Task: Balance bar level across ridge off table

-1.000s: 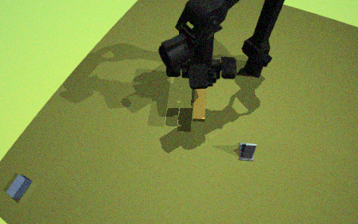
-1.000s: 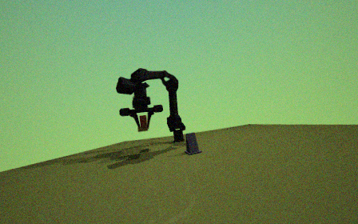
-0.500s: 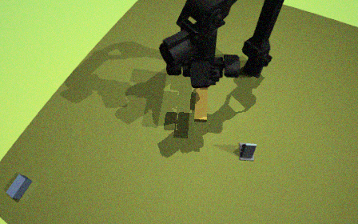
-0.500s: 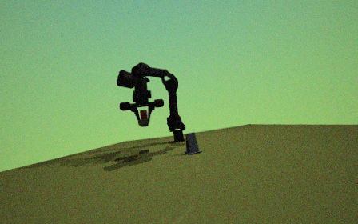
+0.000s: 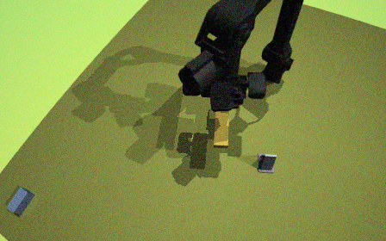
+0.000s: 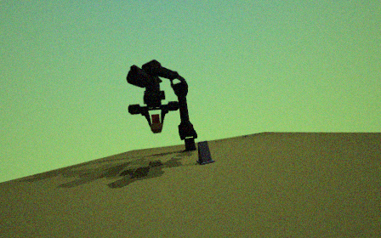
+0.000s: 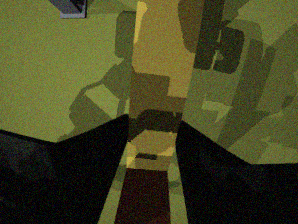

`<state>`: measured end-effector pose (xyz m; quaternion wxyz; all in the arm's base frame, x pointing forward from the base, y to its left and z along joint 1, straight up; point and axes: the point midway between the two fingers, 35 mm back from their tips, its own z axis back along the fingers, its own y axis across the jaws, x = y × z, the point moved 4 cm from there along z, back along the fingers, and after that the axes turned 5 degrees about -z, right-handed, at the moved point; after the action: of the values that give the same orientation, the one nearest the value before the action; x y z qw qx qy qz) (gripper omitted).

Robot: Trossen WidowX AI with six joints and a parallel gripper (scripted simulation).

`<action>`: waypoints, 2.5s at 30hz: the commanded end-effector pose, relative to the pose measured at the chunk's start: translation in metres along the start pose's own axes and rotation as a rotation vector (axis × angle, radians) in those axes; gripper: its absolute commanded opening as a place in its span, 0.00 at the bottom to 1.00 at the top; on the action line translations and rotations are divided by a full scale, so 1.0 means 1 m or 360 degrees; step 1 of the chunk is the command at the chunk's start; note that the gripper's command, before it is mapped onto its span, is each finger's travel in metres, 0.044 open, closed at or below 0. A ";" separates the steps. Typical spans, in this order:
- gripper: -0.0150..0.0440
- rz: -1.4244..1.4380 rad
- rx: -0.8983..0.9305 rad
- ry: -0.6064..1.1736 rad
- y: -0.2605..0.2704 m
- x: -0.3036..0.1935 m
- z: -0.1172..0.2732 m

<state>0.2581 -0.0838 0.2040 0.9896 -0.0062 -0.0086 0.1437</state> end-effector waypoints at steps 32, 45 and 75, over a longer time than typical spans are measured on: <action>0.25 -0.0021 0.0013 -0.0019 0.078 0.093 0.005; 0.25 -0.0028 0.0019 -0.0023 0.120 0.119 0.003; 0.25 -0.0031 0.0022 -0.0024 0.144 0.132 -0.030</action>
<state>0.3446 0.0919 0.1786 0.9906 -0.0001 -0.0169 0.1359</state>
